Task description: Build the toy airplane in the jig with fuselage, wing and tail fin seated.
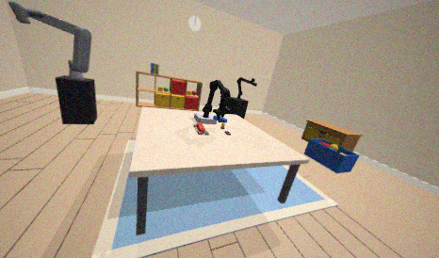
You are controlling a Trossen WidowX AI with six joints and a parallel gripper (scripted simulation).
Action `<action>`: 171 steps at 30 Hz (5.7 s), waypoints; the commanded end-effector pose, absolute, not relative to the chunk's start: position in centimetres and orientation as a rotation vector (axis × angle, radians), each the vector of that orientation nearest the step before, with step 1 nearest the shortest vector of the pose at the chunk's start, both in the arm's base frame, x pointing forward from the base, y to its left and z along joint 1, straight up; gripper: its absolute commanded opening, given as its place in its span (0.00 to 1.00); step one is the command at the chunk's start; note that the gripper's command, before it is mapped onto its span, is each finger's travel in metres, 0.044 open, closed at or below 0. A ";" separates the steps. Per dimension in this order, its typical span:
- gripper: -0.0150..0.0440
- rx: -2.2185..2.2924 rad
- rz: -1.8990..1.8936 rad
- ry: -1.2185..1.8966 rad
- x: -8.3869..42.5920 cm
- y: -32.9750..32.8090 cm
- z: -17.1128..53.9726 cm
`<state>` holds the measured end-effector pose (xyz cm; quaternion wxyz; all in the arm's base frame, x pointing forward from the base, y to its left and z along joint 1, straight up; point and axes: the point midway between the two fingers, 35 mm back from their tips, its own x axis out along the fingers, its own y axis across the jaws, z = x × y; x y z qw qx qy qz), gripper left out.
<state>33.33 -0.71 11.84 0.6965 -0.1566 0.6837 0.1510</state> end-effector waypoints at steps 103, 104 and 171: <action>0.59 -1.109 1.068 1.283 23.5 -15.4 4.7; 0.59 -1.109 1.068 1.283 23.5 -15.4 4.6; 1.00 -0.173 0.139 1.551 23.9 -15.4 13.0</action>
